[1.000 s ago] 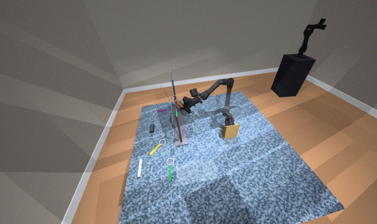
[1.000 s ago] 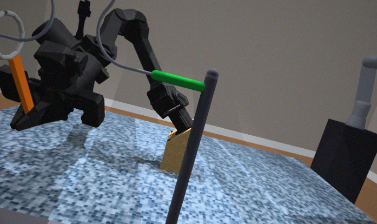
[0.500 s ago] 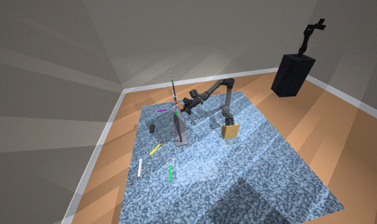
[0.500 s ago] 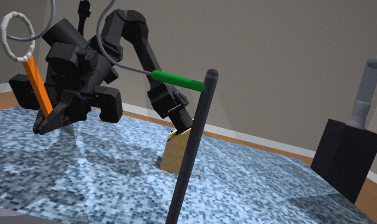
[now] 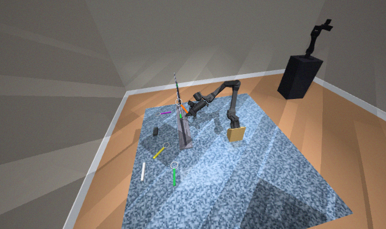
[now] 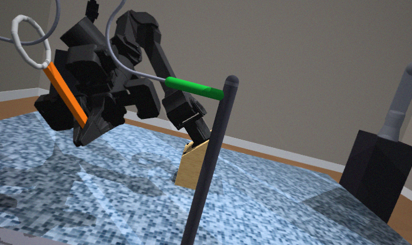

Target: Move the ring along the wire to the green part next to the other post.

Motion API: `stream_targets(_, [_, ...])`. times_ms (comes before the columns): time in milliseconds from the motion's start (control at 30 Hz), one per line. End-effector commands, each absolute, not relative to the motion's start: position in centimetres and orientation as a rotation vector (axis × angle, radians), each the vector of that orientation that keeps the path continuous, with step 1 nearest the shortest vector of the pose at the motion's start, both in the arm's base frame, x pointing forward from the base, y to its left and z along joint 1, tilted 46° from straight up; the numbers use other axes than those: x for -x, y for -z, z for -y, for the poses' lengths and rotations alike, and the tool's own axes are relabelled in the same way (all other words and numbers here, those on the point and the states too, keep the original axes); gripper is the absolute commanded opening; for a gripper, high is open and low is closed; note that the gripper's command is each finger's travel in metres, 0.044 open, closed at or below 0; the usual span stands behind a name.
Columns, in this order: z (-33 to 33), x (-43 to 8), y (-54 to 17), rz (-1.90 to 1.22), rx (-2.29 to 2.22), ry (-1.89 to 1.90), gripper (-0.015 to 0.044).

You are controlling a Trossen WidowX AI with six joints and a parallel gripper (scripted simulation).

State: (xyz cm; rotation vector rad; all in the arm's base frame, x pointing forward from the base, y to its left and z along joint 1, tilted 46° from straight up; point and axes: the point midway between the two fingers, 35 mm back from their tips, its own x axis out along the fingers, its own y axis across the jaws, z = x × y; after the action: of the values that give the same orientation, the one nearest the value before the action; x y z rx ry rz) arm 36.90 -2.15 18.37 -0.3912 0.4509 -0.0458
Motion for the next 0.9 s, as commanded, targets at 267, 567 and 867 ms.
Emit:
stream_targets(267, [-2.4,-36.1,-17.5,-0.499,0.095,-0.038,-0.0150])
stream_targets(567, [-5.8,-35.5,-17.8,-0.530,-0.124,-0.096,-0.0150])
stream_targets(867, [-9.0,-35.0,-18.9,-0.556,-0.343,-0.154,-0.0150])
